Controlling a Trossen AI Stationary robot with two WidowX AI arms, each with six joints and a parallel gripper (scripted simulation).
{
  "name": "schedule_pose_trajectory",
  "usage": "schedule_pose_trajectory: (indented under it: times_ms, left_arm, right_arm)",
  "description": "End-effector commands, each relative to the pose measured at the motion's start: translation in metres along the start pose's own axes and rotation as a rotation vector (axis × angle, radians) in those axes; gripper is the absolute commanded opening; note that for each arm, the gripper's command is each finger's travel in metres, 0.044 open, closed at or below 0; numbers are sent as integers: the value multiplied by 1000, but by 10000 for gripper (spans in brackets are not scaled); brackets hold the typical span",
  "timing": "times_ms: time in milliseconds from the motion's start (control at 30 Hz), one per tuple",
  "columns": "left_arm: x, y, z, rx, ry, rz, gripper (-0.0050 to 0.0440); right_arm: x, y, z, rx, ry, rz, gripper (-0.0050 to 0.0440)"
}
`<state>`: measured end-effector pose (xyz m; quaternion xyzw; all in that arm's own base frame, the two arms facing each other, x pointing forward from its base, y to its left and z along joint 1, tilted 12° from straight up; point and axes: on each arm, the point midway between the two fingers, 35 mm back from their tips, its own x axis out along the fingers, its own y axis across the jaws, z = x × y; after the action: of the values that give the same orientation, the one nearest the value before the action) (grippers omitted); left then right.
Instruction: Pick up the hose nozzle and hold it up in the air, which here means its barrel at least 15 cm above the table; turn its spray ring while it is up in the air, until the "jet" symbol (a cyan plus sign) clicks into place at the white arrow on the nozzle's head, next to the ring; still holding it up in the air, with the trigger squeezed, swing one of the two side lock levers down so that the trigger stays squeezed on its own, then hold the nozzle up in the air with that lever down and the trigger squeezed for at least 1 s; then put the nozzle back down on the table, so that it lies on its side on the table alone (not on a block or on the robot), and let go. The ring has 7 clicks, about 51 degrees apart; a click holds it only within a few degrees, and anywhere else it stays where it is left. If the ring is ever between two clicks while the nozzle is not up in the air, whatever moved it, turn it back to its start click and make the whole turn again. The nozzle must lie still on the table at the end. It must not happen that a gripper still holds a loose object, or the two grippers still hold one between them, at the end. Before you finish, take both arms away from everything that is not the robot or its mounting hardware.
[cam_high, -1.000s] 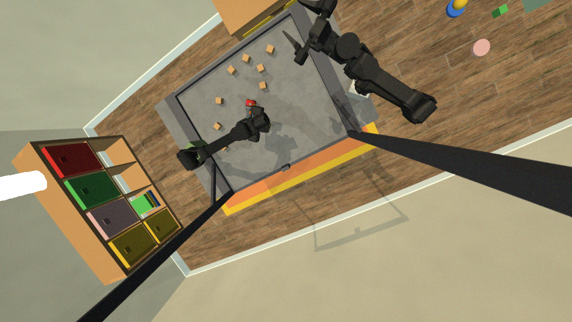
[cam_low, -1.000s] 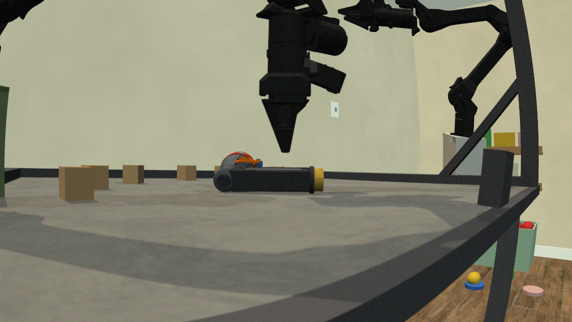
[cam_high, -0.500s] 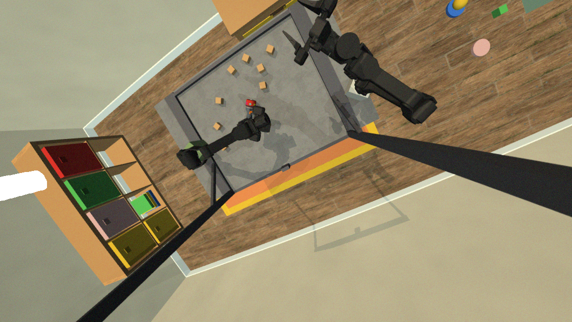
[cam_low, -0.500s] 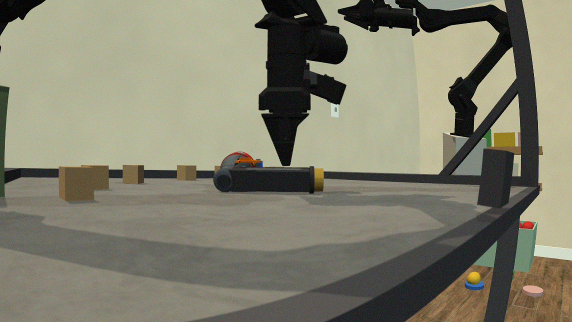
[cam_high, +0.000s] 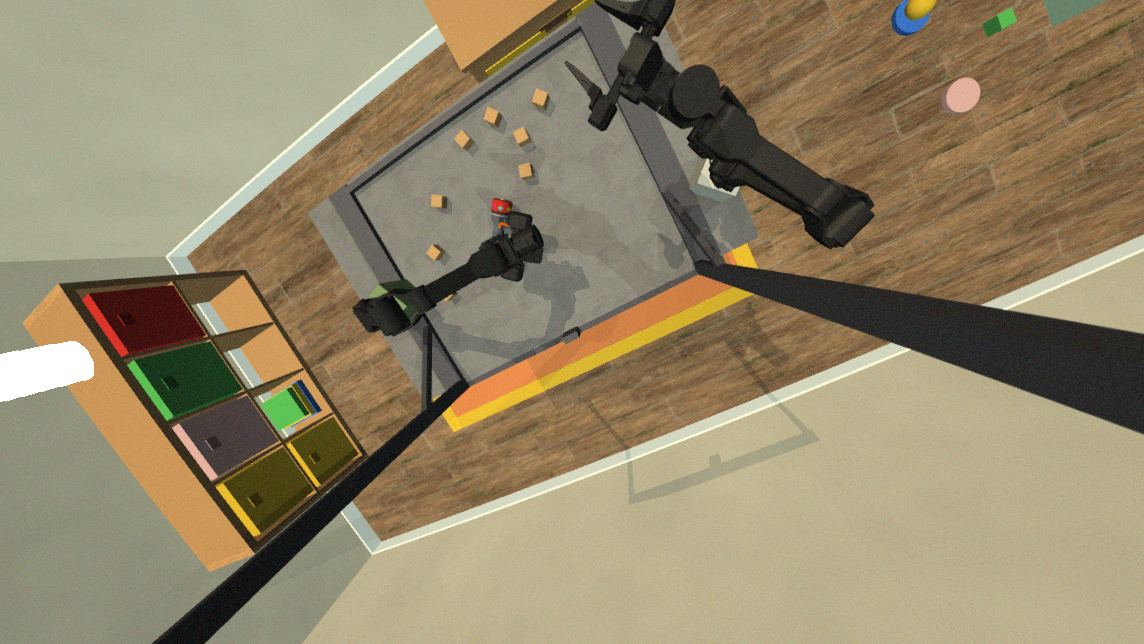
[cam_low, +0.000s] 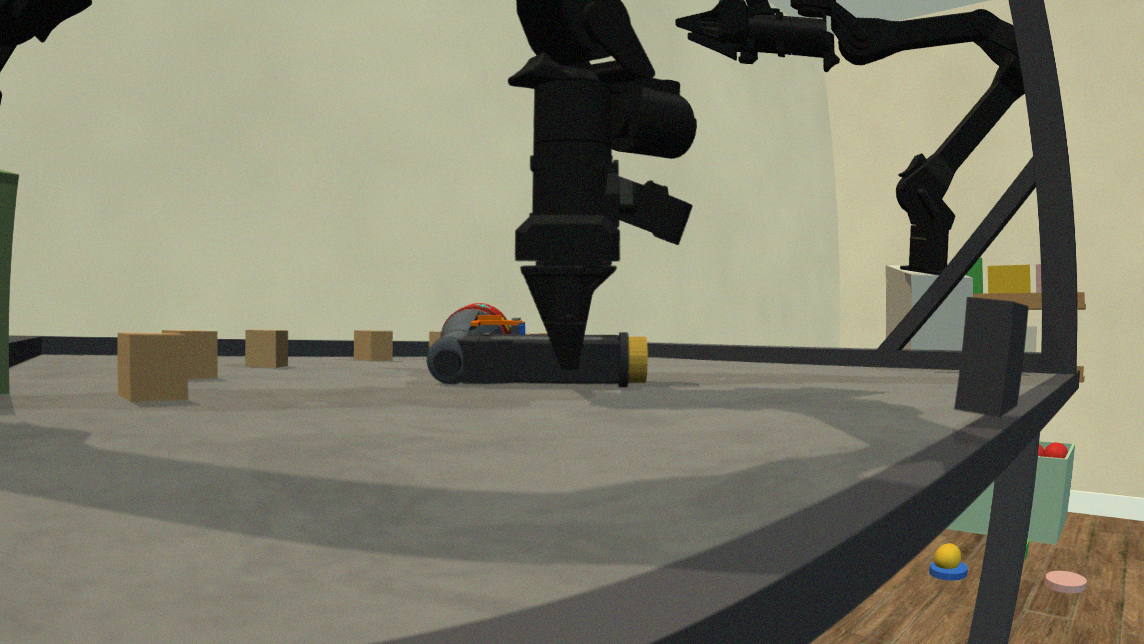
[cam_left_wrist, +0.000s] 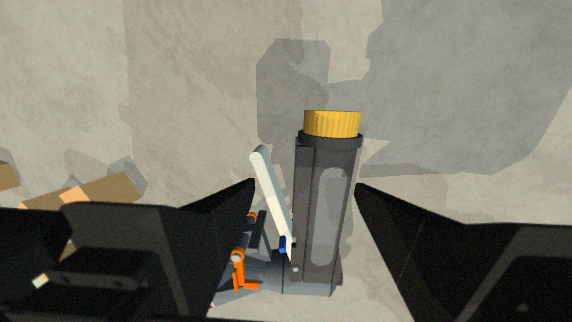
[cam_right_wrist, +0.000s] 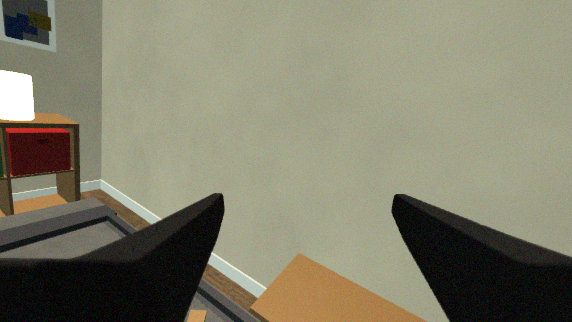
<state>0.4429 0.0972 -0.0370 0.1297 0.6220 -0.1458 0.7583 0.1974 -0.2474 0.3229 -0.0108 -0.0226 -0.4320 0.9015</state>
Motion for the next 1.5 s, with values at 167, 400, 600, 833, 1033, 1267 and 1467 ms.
schedule_pose_trajectory:
  times_ms: [167,400,600,833,1033,1267,1467]
  left_arm:
    - [-2,3,6,-5,-20,12,364]
    - [-2,3,6,-5,-20,12,167]
    - [-2,3,6,-5,-20,12,167]
    - [-2,3,6,-5,-20,12,167]
    - [-3,5,6,-115,-9,14,167]
    - [-5,7,7,-199,-1,16,167]
    - [-6,10,7,-295,7,20,167]
  right_arm:
    - [-1,0,7,0,-18,1,407]
    - [-1,0,7,0,-18,1,407]
    - [-1,0,7,0,-18,1,407]
    - [-1,0,7,0,-18,1,407]
    - [-1,0,7,0,-18,1,407]
    - [-1,0,7,0,-18,1,407]
    - [-1,0,7,0,-18,1,407]
